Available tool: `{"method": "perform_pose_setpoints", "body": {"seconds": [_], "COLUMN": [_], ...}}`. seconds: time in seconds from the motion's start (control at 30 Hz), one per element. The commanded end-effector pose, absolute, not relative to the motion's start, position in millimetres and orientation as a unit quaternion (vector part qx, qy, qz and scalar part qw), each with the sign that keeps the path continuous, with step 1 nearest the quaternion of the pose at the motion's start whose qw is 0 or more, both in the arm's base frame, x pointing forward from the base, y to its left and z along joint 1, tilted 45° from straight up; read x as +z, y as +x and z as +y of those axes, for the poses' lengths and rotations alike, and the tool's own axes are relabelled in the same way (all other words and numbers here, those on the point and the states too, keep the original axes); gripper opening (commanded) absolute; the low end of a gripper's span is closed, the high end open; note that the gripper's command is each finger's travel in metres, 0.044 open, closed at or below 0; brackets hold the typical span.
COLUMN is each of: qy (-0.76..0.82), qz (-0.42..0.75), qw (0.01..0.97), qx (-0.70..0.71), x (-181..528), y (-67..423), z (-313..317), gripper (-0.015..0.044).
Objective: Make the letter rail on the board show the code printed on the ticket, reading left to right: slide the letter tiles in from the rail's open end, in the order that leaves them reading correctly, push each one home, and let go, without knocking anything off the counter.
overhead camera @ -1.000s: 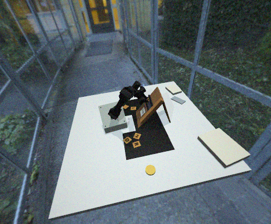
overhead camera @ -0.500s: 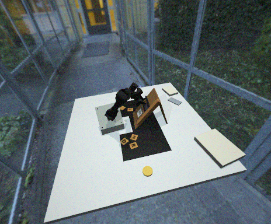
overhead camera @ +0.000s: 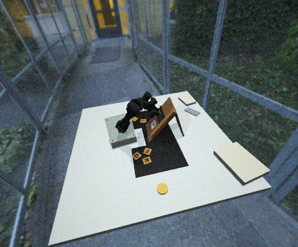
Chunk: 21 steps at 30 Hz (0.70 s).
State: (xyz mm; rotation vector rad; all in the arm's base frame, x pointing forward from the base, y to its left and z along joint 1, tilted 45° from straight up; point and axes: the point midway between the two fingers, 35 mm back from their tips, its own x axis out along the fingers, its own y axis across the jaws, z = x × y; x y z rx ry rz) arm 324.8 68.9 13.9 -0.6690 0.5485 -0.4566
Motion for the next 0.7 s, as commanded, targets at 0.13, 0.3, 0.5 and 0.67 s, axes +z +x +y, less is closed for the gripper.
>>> {"method": "perform_pose_setpoints", "body": {"seconds": [0.13, 0.3, 0.5, 0.67], "qy": [-0.324, -0.324, -0.324, -0.324], "qz": [0.266, 0.266, 0.266, 0.266], "qw": [0.881, 0.881, 0.881, 0.881], "qx": [-0.217, -0.217, -0.217, -0.217], "x": [15.4, 17.2, 19.4, 21.2], "y": [322.1, 321.6, 320.9, 320.4], "z": [64.5, 62.7, 60.5, 58.7], "gripper": [0.0, 0.0, 0.0, 0.0]}}
